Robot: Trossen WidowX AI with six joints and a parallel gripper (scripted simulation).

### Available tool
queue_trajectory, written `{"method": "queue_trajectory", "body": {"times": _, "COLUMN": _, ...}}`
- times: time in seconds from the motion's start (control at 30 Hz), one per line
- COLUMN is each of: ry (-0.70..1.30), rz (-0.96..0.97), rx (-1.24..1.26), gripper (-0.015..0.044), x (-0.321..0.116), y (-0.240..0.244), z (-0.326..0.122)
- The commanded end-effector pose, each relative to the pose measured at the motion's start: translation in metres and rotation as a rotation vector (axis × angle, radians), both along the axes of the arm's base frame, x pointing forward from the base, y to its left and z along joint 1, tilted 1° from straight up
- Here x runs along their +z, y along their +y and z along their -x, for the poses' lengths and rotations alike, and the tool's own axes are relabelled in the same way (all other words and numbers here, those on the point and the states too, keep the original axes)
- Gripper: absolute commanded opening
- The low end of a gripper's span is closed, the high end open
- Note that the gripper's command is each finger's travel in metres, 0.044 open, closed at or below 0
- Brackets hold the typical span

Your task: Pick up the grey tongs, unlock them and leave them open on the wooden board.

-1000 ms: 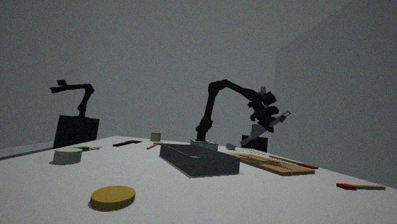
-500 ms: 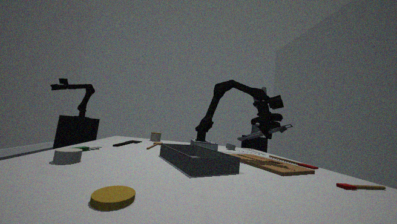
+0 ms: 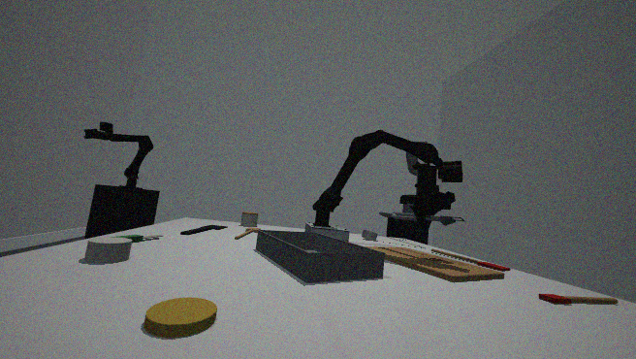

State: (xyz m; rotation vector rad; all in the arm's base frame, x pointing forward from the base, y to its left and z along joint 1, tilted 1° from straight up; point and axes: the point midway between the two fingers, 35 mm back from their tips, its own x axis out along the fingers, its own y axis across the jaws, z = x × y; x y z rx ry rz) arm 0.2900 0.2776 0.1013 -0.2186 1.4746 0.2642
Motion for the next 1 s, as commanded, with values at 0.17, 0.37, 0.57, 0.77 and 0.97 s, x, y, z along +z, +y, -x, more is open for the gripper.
{"method": "queue_trajectory", "body": {"times": 0.17, "ry": 0.035, "rz": 0.0, "rx": -0.011, "gripper": -0.015, "x": -0.001, "y": 0.001, "z": 0.001}}
{"method": "queue_trajectory", "body": {"times": 0.37, "ry": 0.035, "rz": 0.0, "rx": -0.011, "gripper": -0.015, "x": -0.007, "y": 0.001, "z": 0.0}}
{"method": "queue_trajectory", "body": {"times": 0.57, "ry": 0.035, "rz": 0.0, "rx": -0.011, "gripper": -0.015, "x": -0.017, "y": 0.002, "z": 0.0}}
{"method": "queue_trajectory", "body": {"times": 0.77, "ry": 0.035, "rz": 0.0, "rx": -0.011, "gripper": -0.015, "x": -0.026, "y": 0.003, "z": -0.001}}
{"method": "queue_trajectory", "body": {"times": 0.97, "ry": 0.035, "rz": 0.0, "rx": -0.011, "gripper": -0.015, "x": -0.036, "y": 0.003, "z": -0.002}}
